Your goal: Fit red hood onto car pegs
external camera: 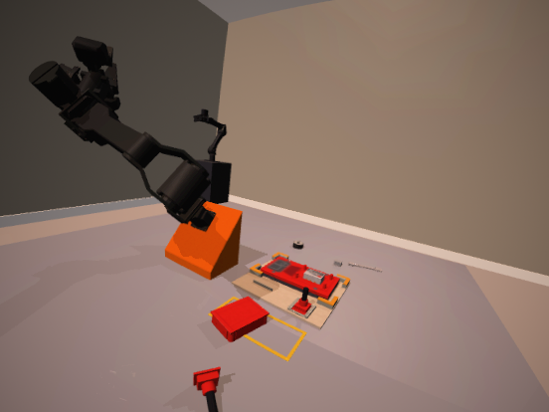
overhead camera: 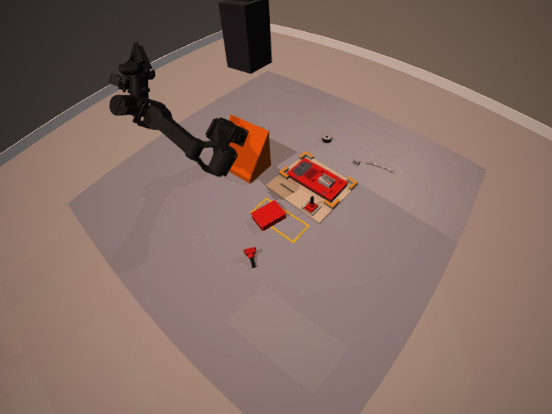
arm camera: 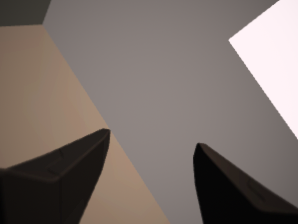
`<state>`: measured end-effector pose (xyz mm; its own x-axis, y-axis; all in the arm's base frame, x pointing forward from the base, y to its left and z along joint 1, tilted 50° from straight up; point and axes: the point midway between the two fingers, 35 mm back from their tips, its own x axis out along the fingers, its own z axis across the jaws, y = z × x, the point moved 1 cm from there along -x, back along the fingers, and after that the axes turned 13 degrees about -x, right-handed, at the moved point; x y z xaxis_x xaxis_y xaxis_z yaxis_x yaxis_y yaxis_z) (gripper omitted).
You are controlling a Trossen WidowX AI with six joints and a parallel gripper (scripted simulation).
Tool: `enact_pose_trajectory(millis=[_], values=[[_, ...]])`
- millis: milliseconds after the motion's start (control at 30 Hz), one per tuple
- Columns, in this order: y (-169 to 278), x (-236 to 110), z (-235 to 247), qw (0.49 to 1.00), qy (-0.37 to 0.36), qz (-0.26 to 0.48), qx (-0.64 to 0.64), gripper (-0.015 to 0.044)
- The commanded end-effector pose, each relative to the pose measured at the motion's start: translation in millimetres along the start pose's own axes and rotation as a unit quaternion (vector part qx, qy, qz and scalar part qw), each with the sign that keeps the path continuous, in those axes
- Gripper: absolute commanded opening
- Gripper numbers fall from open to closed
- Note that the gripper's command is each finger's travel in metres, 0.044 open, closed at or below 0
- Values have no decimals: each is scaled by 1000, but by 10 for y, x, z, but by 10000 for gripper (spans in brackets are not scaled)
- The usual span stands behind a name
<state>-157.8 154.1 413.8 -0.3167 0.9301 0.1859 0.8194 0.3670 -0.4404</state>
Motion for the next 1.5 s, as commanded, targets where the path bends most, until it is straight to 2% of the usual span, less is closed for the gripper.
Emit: enact_pose_trajectory(millis=[0, 233, 267, 500, 767, 933, 1100, 1467], values=[[10, 10, 4, 1000, 0, 3, -2, 247], [483, 356, 117, 989, 5, 124, -84, 431], [574, 403, 129, 985, 4, 144, -95, 440], [1257, 636, 155, 949, -12, 273, -156, 440], [2258, 611, 87, 863, -60, 450, -222, 440], [2893, 385, 3, 791, -101, 555, -237, 440], [3473, -4, -90, 709, -146, 650, -232, 440], [4359, -1314, -191, 511, -251, 809, -147, 440]])
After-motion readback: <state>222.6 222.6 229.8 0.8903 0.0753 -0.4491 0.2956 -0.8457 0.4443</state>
